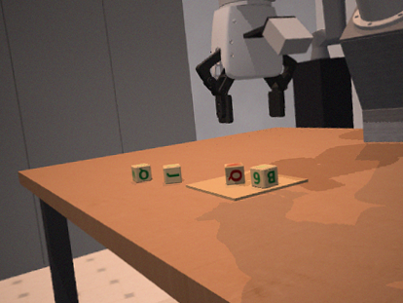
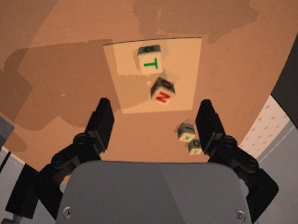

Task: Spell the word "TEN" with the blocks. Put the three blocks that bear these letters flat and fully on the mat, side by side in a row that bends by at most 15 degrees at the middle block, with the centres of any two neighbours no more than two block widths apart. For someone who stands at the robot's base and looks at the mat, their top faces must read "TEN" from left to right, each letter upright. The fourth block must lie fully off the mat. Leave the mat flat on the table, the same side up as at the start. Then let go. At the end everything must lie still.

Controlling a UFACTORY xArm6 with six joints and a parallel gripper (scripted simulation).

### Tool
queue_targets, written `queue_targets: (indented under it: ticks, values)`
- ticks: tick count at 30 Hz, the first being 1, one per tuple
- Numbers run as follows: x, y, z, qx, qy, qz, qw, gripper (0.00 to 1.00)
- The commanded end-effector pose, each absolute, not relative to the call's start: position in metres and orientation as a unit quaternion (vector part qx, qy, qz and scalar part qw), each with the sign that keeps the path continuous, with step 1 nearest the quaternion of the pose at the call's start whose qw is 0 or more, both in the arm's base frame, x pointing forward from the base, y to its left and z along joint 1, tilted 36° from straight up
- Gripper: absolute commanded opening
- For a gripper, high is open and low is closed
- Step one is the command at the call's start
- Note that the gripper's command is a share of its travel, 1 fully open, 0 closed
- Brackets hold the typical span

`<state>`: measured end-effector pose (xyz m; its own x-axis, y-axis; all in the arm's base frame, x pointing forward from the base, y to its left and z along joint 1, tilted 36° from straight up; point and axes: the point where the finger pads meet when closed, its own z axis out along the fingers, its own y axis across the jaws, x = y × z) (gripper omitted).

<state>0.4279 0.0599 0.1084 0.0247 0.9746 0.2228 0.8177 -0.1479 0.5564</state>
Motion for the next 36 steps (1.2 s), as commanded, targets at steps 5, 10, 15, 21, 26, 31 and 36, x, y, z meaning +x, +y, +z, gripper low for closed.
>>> queue_targets:
  ticks: [5, 10, 15, 21, 26, 31, 36]
  values:
    - [0.435, 0.04, 0.106, 0.77, 0.558, 0.293, 0.098, 1.0]
    - [0.437, 0.031, 0.105, 0.799, 0.516, 0.298, 0.082, 1.0]
    - [0.439, 0.022, 0.104, 0.823, 0.476, 0.301, 0.067, 1.0]
    - [0.44, 0.016, 0.103, 0.839, 0.448, 0.303, 0.057, 0.48]
    - [0.44, 0.016, 0.103, 0.839, 0.448, 0.303, 0.057, 0.48]
    - [0.44, 0.016, 0.103, 0.839, 0.448, 0.303, 0.057, 0.48]
    - [0.44, 0.016, 0.103, 0.839, 0.448, 0.303, 0.057, 0.48]
